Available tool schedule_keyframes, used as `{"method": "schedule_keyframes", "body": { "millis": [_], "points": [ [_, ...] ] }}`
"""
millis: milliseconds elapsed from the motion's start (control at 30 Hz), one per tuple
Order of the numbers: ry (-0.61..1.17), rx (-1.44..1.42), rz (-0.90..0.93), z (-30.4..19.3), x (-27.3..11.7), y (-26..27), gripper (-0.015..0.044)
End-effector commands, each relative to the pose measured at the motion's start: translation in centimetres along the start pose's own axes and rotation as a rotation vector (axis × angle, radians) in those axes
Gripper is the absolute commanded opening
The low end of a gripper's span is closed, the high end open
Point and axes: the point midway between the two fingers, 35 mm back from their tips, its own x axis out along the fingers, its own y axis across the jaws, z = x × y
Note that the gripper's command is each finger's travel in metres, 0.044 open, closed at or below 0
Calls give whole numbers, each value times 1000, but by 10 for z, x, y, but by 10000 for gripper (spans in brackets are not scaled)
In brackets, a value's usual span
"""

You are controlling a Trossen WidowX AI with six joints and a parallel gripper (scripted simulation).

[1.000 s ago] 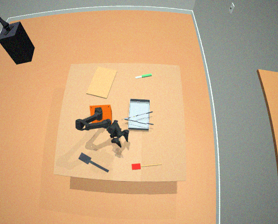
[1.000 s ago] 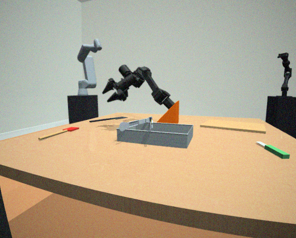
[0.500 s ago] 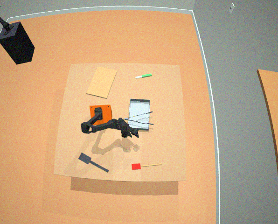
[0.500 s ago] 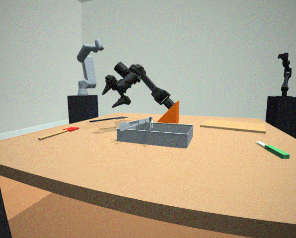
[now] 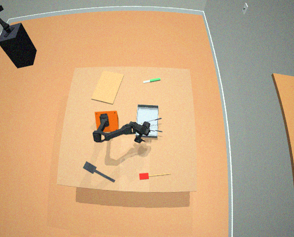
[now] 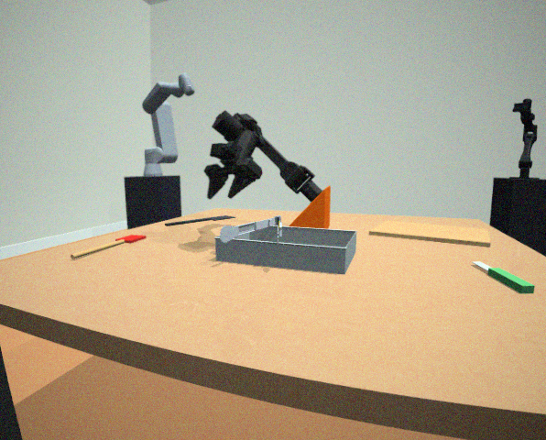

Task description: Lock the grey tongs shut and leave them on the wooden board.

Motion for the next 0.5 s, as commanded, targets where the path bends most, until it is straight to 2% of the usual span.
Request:
{"method": "schedule_keyframes", "body": {
  "millis": [0, 233, 467],
  "points": [
    [162, -1217, 226, -22, 0, 57, 440],
    [199, -1904, 425, -41, -8, 78, 440],
    [164, -2541, 672, -56, -18, 90, 440]
  ]
}}
